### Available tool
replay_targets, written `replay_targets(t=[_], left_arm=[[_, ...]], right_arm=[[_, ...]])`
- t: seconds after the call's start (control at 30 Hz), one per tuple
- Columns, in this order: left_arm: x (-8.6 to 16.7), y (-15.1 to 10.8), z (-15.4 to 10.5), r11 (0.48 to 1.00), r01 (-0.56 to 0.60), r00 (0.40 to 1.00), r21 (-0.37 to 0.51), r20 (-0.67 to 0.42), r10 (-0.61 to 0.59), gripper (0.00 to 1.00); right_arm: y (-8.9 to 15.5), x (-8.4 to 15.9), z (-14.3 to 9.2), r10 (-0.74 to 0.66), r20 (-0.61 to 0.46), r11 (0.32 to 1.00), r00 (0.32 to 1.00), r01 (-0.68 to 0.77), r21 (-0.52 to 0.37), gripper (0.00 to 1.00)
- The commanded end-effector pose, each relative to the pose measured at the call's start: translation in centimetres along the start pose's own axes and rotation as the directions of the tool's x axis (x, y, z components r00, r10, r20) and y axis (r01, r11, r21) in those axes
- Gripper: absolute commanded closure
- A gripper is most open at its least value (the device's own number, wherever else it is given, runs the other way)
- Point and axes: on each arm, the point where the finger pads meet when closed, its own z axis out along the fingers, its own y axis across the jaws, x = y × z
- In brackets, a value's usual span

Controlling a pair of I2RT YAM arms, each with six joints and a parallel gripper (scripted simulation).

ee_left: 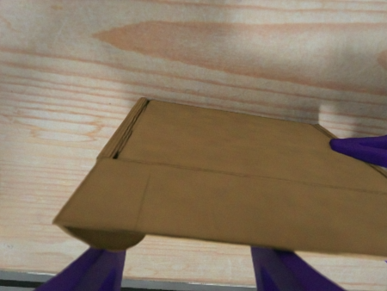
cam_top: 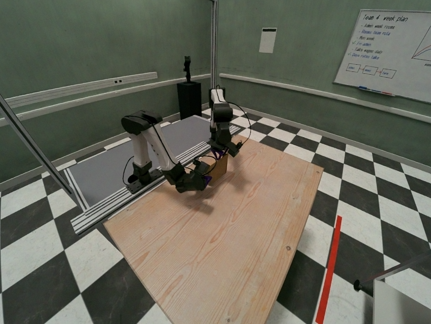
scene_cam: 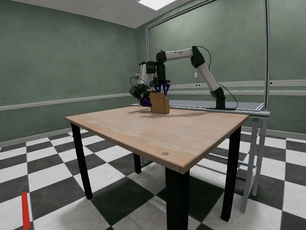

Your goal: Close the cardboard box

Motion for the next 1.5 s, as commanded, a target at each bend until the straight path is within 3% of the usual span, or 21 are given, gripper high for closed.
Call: replay_targets(t=[0.0, 1.47], left_arm=[[-0.49, -0.38, 0.27, 1.0, -0.009, 1.0, -0.001, 0.0, 0.009, 0.46], [-0.55, -0.38, 0.28, 1.0, -0.024, 1.0, -0.002, 0.0, 0.024, 0.46]], right_arm=[[-0.29, -0.44, 0.04, -0.018, 0.007, 1.0, 1.0, 0.018, 0.006, 0.55], [-0.29, -0.44, 0.04, -0.018, 0.007, 1.0, 1.0, 0.018, 0.006, 0.55]])
